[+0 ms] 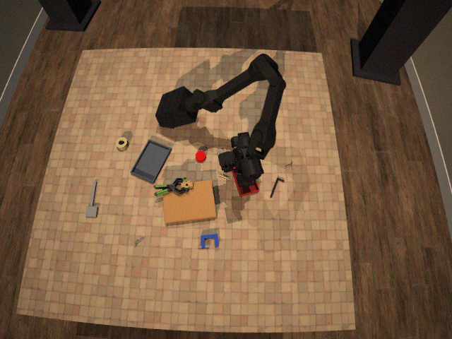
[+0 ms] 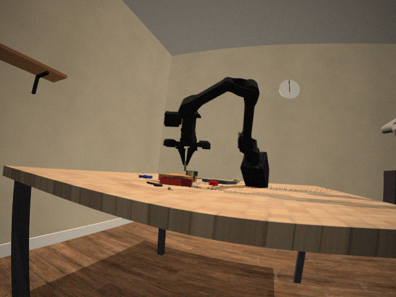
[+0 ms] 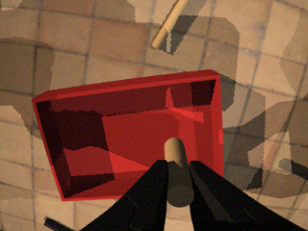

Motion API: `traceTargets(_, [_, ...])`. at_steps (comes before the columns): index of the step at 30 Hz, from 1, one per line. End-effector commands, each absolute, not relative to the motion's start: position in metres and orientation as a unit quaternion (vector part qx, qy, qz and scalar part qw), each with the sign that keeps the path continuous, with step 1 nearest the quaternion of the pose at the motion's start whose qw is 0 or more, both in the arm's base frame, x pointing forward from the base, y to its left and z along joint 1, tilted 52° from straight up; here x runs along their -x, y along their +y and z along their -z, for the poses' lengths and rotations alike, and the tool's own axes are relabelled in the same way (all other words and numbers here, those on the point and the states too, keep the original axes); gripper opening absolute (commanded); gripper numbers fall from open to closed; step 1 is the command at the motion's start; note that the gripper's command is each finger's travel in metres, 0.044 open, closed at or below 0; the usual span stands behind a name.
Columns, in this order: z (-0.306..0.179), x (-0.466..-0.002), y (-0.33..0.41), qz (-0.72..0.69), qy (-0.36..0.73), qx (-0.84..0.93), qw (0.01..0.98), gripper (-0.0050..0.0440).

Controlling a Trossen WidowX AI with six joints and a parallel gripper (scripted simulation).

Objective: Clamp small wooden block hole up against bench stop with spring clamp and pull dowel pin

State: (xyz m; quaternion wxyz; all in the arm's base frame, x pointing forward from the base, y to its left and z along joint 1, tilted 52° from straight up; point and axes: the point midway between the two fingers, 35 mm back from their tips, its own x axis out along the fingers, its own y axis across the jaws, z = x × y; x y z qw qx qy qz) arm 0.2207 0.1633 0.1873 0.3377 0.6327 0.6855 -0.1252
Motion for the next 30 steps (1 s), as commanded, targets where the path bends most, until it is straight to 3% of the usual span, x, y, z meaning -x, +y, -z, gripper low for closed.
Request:
traceTargets(1, [-0.183,-0.22,0.167,0.127,0.685,-0.633,0.338,0.0])
traceTargets(30, [-0.171,-0.217,0.187,0.124,0.685,-0.635,0.334,0.0])
